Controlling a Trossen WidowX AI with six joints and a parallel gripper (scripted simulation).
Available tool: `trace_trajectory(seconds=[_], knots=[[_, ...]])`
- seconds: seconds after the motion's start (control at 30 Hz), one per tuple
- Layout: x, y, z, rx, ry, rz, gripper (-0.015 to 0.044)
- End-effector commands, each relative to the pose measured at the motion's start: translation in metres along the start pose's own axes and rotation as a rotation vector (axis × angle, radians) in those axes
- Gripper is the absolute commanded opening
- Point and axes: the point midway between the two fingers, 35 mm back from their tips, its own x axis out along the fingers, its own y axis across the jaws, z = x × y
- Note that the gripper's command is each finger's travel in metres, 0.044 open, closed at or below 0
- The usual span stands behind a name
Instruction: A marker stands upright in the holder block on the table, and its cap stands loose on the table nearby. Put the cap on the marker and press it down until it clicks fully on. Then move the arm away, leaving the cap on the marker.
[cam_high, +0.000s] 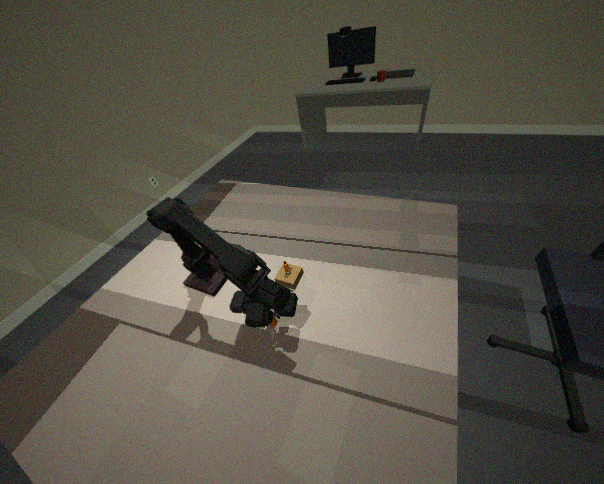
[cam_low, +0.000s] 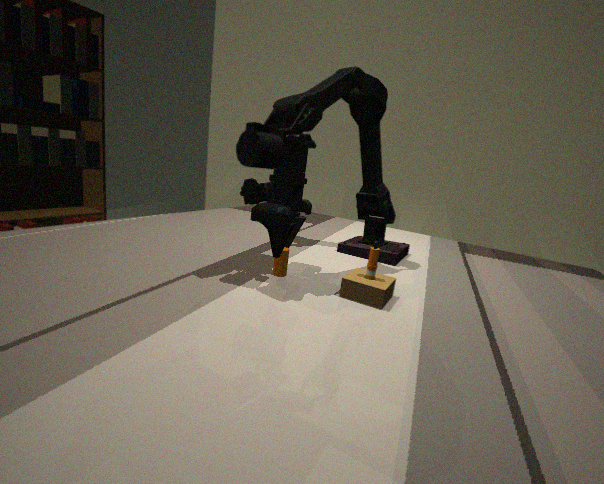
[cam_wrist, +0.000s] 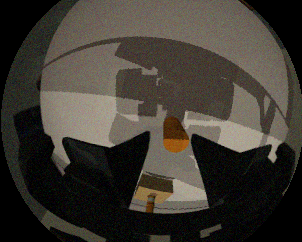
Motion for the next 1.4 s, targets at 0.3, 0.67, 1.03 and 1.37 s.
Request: trace_trajectory(seconds=[0.3, 0.67, 1.03, 1.37], knots=[[0.026, -0.005, -0.001, -0.006, 0.003, -0.015, 0.0239], [0.027, -0.005, -0.001, -0.006, 0.002, -0.015, 0.0147], [0.026, -0.004, -0.001, -0.006, 0.002, -0.015, 0.0054], [0.001, -0.002, 0.0, -0.006, 0.003, -0.015, 0.0]])
